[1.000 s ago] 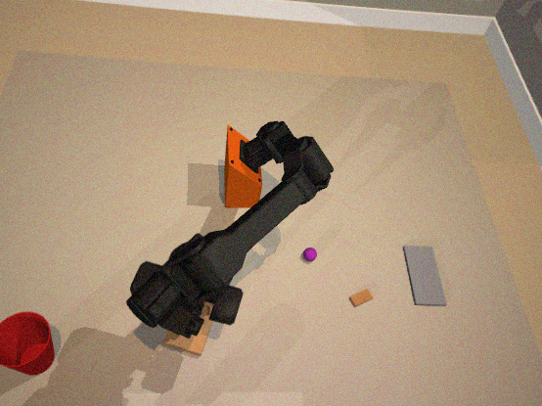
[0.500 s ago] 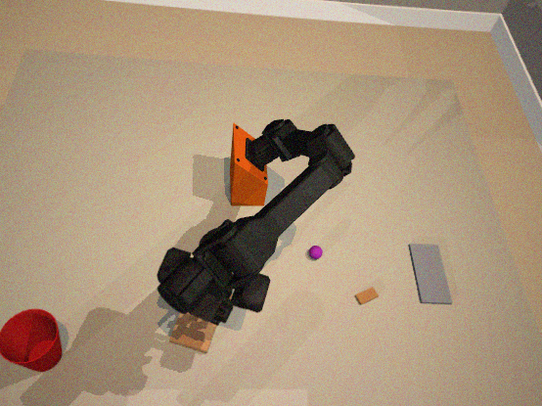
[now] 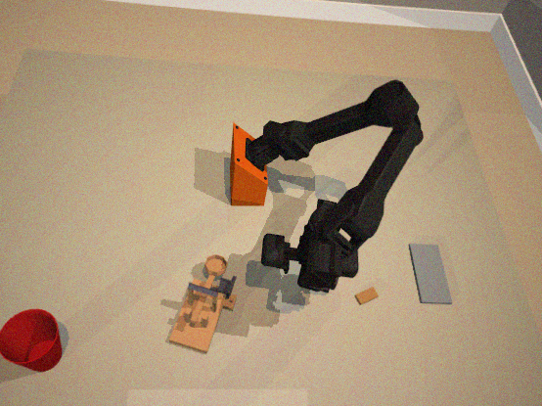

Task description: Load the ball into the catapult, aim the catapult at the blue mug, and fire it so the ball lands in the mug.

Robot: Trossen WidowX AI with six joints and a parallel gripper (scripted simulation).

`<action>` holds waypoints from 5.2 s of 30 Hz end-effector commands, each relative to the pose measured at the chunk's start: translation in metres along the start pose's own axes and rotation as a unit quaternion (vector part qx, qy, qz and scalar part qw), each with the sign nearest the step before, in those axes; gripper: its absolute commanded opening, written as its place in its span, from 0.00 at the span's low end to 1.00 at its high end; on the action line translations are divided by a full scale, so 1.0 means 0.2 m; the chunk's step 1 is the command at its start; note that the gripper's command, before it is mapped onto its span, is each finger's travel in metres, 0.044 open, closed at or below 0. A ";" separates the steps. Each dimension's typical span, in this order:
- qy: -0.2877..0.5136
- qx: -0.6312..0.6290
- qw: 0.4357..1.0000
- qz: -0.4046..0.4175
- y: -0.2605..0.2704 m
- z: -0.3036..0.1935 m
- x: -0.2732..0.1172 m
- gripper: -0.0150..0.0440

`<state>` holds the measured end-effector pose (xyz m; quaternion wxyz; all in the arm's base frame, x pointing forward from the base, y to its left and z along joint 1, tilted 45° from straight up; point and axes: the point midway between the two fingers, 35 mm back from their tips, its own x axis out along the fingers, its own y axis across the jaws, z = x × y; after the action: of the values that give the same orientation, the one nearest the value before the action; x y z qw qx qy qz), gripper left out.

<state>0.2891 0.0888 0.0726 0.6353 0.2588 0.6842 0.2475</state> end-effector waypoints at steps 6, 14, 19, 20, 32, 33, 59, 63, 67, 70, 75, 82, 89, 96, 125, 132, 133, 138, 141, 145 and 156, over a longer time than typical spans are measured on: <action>0.007 -0.045 0.999 0.024 0.20 -0.50 0.18 0.76; 0.008 -0.046 0.999 0.025 0.23 -0.52 0.20 0.76; 0.008 -0.046 0.999 0.025 0.23 -0.52 0.26 0.76; 0.008 -0.046 0.999 0.025 0.23 -0.52 0.27 0.76; 0.008 -0.046 0.999 0.025 0.24 -0.52 0.36 0.76; 0.008 -0.046 0.999 0.025 0.24 -0.52 0.37 0.76; 0.008 -0.046 0.999 0.026 0.25 -0.52 0.45 0.37; 0.007 -0.046 0.999 0.022 0.23 -0.50 0.41 0.25; 0.006 -0.047 0.999 0.016 0.21 -0.48 0.32 0.25; 0.006 -0.047 0.999 0.013 0.19 -0.47 0.26 0.25; 0.006 -0.046 0.999 0.011 0.17 -0.46 0.14 0.25; 0.008 -0.046 0.999 0.014 0.16 -0.47 -0.02 0.25; 0.008 -0.045 0.999 0.023 0.16 -0.49 -0.17 0.25; 0.016 -0.036 0.999 0.019 0.12 -0.45 -0.17 0.25; 0.088 0.032 0.996 0.004 -0.31 -0.15 -0.13 0.25; 0.108 0.047 0.993 0.007 -0.43 -0.11 -0.10 0.25; 0.111 0.049 0.993 0.007 -0.45 -0.11 -0.09 0.25; 0.125 0.059 0.990 0.011 -0.55 -0.09 -0.07 0.25; 0.134 0.065 0.989 0.013 -0.60 -0.08 -0.05 0.25; 0.146 0.072 0.987 0.018 -0.68 -0.08 -0.02 0.25; 0.176 0.090 0.980 0.032 -0.89 -0.08 0.06 0.25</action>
<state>0.2646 -0.0282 -0.0446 0.4759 0.2880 0.7939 0.2457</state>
